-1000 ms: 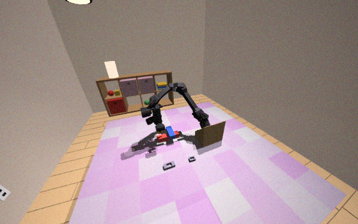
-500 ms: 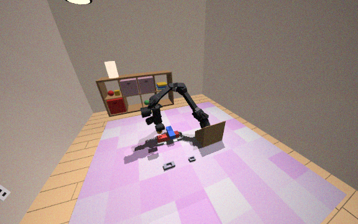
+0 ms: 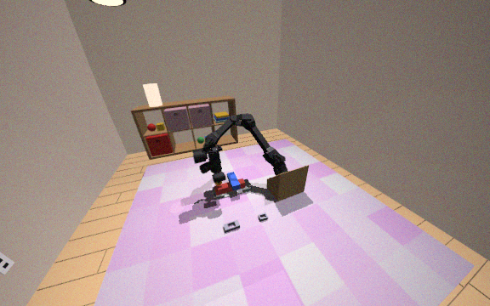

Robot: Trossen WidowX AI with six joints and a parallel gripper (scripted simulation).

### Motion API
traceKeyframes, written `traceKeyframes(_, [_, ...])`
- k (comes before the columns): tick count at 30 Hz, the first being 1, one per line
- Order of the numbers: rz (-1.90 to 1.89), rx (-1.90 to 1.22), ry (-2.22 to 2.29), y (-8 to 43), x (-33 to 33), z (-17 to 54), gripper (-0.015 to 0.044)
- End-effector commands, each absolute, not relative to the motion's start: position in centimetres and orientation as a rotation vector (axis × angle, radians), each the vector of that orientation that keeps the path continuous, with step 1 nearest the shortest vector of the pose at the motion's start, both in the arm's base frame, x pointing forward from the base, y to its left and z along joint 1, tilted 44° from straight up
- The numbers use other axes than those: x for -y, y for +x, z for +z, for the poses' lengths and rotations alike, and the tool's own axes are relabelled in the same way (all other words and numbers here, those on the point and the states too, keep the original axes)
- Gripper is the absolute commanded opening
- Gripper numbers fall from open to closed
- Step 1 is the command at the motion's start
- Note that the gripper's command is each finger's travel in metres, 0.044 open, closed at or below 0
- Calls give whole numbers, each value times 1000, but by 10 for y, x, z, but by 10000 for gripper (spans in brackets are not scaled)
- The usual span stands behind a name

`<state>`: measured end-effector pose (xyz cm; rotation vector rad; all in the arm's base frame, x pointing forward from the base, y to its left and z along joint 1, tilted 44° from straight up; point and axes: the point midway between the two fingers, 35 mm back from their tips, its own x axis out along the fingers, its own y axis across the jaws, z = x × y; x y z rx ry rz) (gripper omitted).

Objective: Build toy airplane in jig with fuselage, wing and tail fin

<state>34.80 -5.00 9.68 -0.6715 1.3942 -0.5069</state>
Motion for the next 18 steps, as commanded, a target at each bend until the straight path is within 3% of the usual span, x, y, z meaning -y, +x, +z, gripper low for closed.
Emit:
traceKeyframes(1, [-506,-1396,-678,348,54,92,66])
traceKeyframes(18, [-509,-1396,-673,349,64,83,65])
